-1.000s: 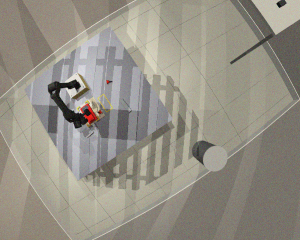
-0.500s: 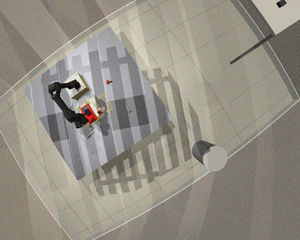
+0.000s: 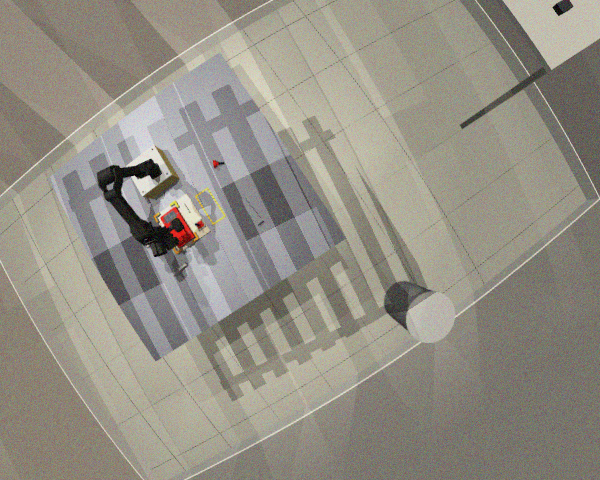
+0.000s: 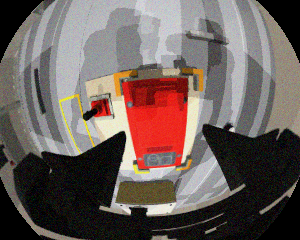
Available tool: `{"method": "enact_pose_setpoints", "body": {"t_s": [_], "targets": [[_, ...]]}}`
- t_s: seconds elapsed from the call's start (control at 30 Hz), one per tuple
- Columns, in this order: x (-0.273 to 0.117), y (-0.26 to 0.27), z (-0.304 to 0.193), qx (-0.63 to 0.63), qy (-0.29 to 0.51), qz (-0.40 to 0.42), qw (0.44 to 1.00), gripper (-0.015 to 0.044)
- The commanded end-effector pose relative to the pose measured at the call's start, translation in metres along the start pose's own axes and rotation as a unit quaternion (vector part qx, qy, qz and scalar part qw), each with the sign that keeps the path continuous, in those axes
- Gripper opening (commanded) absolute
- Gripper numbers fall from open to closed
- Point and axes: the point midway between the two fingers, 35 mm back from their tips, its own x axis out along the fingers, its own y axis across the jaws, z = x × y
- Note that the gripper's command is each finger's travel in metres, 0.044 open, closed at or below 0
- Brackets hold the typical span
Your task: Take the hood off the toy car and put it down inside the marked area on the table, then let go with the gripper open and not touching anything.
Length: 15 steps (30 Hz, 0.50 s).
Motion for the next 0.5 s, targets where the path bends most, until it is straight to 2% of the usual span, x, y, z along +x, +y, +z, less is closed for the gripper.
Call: {"method": "enact_pose_setpoints", "body": {"t_s": [0.0,0.47], "targets": [[0.005,0.001,-0.001,0.001,0.002,0.003,1.000,0.0440],[0.017,0.002,-0.001,0.001,0.002,0.003,1.000,0.0440]]}}
